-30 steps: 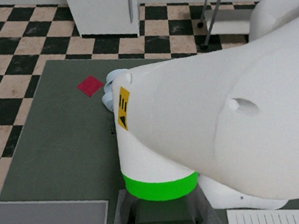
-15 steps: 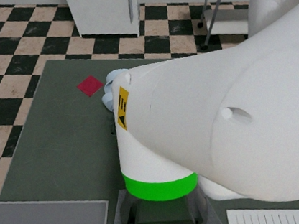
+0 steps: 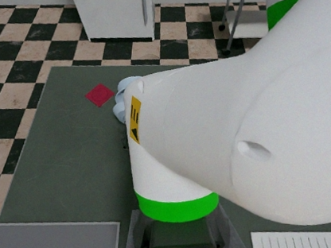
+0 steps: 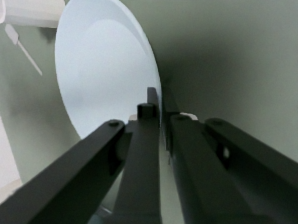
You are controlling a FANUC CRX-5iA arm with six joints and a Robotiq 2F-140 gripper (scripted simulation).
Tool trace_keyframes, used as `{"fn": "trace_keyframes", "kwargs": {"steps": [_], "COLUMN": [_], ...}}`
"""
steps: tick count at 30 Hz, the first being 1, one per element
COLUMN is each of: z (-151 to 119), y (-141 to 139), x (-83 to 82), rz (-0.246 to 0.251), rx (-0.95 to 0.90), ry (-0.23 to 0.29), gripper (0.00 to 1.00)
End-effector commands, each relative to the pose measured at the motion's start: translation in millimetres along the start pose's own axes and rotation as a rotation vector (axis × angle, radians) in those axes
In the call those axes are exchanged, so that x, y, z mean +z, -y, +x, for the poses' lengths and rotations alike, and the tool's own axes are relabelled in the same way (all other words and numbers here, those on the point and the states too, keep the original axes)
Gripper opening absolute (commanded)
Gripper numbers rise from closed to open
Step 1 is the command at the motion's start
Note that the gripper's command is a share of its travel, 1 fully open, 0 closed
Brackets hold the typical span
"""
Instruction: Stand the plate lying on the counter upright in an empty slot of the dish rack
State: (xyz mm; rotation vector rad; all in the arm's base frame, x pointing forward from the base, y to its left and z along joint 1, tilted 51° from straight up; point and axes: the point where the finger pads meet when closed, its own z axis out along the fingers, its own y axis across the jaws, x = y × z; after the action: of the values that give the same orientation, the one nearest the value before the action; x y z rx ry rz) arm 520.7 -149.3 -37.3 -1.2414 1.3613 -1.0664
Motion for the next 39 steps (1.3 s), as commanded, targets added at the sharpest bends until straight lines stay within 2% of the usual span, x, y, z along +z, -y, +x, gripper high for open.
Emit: {"fn": "trace_keyframes", "kwargs": {"steps": [1, 14, 16, 31, 33, 39], "z": [0.0, -0.4, -0.4, -0.9, -0.9, -0.7], "y": [6.1, 28.9, 28.9, 60.2, 60.2, 71.2], "x": [-3.2, -15.7, -15.7, -28.8, -28.8, -33.4], "rz": [-0.047, -0.205, -0.205, -0.403, -0.403, -0.462], "rx": [0.001, 0.001, 0.001, 0.002, 0.002, 0.001], "ry": [0.005, 0.007, 0.007, 0.008, 0.008, 0.007], "gripper": [0.10, 0.10, 0.10, 0.10, 0.10, 0.10]}}
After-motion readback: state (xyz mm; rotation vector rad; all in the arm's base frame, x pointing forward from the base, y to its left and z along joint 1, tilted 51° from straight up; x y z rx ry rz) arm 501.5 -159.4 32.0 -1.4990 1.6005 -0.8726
